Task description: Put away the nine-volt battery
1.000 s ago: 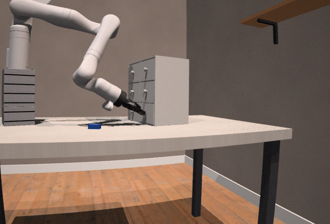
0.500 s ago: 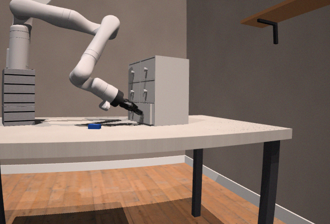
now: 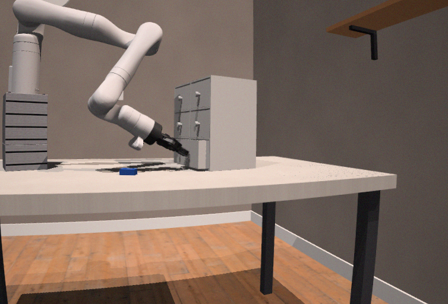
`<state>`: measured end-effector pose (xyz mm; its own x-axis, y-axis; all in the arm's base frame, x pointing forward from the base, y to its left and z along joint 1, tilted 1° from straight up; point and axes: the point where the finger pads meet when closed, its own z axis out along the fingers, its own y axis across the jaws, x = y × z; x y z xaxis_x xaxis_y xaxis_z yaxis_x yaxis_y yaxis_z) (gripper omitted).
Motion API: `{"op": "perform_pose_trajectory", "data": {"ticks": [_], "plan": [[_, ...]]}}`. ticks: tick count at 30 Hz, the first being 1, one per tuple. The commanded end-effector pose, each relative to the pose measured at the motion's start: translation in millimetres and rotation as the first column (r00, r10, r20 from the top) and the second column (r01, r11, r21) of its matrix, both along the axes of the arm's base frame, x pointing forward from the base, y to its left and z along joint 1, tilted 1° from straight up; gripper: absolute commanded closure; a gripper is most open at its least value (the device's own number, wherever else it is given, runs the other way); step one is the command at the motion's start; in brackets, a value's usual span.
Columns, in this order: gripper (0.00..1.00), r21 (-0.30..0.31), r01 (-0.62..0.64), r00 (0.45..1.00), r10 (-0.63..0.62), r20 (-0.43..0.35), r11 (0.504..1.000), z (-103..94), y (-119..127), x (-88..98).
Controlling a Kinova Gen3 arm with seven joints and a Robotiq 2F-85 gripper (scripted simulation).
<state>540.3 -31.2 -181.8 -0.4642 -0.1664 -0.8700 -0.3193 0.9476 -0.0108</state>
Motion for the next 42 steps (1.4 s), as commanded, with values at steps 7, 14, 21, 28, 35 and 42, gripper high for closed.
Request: {"op": "perform_pose_trajectory", "data": {"ticks": [7, 14, 21, 28, 35, 42], "plan": [[0.87, -0.001, 0.004, 1.0, -0.004, -0.006, 1.0, -2.0, -5, -10.9], [0.87, -0.001, 0.004, 1.0, -0.004, -0.006, 1.0, -2.0, -8, -18.7], [0.87, -0.001, 0.004, 1.0, -0.004, -0.006, 1.0, -2.0, -9, -23.0], [0.87, -0.001, 0.004, 1.0, -0.004, -0.006, 1.0, -2.0, -10, -27.0], [0.87, -0.001, 0.004, 1.0, -0.004, -0.006, 1.0, -2.0, -11, -28.6], [0.87, -0.001, 0.004, 1.0, -0.004, -0.006, 1.0, -2.0, -11, -29.0]]}}
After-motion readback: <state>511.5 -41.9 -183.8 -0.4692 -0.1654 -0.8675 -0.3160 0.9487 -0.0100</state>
